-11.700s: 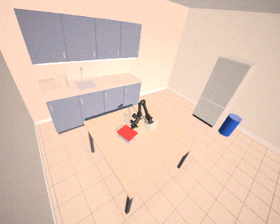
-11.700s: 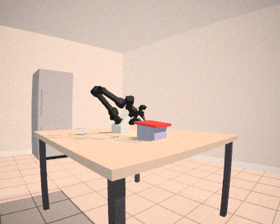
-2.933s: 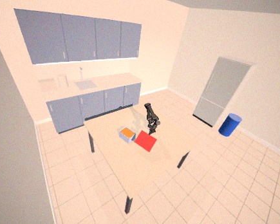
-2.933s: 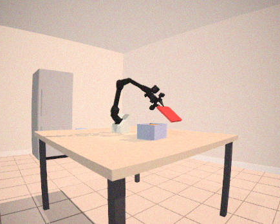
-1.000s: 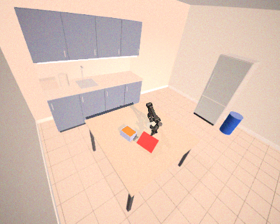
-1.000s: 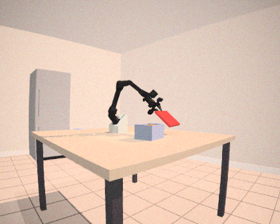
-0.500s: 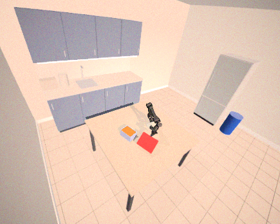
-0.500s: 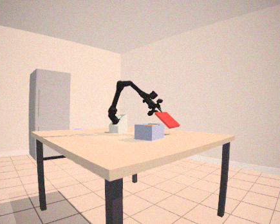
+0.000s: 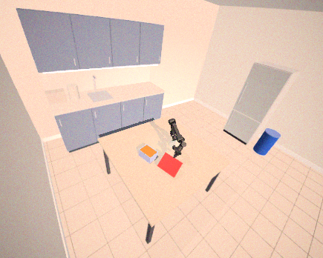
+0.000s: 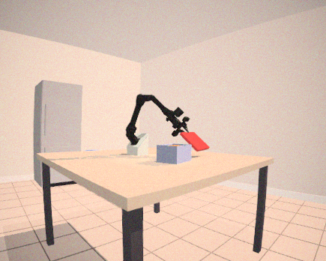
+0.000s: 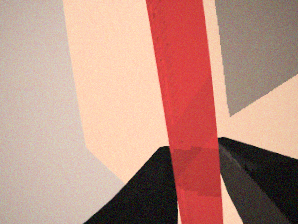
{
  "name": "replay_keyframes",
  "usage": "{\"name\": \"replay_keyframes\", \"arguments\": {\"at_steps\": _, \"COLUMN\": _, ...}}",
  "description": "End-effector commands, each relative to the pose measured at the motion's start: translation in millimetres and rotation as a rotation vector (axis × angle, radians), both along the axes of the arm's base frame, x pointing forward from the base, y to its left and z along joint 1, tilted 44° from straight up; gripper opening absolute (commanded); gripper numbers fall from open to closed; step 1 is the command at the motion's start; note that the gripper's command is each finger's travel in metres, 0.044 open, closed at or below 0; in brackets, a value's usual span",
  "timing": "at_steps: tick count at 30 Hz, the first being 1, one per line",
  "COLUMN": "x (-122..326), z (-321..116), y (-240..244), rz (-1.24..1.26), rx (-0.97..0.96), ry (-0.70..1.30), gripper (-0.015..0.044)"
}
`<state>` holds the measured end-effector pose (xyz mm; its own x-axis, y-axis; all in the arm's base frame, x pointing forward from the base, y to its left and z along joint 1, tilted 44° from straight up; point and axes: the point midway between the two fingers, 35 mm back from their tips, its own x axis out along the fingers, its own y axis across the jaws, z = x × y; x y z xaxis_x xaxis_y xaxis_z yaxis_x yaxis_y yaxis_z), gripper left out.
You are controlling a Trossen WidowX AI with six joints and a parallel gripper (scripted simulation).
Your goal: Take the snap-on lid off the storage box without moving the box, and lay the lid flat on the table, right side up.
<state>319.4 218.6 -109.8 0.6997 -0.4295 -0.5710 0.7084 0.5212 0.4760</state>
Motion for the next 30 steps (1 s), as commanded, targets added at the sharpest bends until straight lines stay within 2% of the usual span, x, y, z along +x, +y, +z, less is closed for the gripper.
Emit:
{"name": "replay_keyframes", "arguments": {"at_steps": 1, "x": 1, "z": -2, "y": -1, "rz": 0.004, "rx": 0.000, "ry": -0.005, "gripper": 0.0000}}
{"name": "replay_keyframes", "arguments": {"at_steps": 30, "x": -1, "z": -19, "y": -17, "rz": 0.004, "rx": -0.001, "ry": -0.005, "gripper": 0.0000}}
